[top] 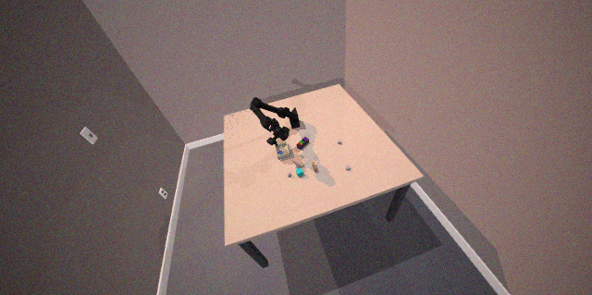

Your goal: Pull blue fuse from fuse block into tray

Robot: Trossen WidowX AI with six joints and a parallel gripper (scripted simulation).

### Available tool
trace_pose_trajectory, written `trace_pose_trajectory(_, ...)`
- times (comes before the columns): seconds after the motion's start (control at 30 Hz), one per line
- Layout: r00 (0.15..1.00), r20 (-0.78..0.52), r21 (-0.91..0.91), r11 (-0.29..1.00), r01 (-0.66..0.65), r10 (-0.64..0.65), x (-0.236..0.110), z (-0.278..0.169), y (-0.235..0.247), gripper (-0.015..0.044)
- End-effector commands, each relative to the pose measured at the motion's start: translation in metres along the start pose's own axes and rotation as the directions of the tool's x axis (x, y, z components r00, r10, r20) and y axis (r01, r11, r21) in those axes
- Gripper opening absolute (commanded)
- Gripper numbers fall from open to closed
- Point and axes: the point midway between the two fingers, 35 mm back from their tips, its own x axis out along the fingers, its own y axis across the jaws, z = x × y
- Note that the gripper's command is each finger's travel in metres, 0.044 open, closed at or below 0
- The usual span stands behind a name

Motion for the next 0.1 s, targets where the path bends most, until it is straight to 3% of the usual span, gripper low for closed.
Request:
trace_pose_trajectory(0.0, 1.000, 0.000, 0.000, 1.000, 0.000, 0.000, 0.0001, 0.0000, 0.0001, 0.0330)
trace_pose_trajectory(0.07, 1.000, 0.000, 0.000, 1.000, 0.000, 0.000, 0.0001, 0.0000, 0.0001, 0.0330)
